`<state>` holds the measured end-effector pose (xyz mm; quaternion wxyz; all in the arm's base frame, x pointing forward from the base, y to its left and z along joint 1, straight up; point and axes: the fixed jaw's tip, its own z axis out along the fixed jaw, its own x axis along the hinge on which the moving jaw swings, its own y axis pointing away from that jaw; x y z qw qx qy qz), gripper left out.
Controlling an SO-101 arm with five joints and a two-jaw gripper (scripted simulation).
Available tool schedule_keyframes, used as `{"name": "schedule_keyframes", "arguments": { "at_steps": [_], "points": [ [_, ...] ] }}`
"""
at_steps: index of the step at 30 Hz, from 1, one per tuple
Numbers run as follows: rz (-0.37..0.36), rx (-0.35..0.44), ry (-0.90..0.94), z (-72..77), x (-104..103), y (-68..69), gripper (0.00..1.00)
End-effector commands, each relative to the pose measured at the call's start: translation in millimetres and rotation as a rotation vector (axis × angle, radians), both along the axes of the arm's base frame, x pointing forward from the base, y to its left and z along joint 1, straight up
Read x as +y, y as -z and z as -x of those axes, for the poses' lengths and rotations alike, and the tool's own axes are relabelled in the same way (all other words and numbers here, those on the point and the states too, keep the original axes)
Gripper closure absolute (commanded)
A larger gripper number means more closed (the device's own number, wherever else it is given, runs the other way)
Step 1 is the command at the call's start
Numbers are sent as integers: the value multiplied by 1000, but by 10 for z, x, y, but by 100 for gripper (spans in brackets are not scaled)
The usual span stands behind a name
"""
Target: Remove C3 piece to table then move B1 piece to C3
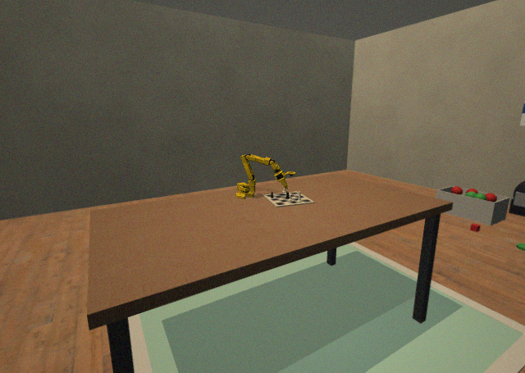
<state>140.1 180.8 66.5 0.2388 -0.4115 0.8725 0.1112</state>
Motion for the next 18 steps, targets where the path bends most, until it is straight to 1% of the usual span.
{"name": "schedule_keyframes", "arguments": {
  "at_steps": [1, 9, 18],
  "points": [
    [-15, -6, 5, -6, 17, -126, 88],
    [-15, -6, 5, -4, 15, -248, 88],
    [-15, -6, 5, -3, 14, -273, 88]
  ]
}}
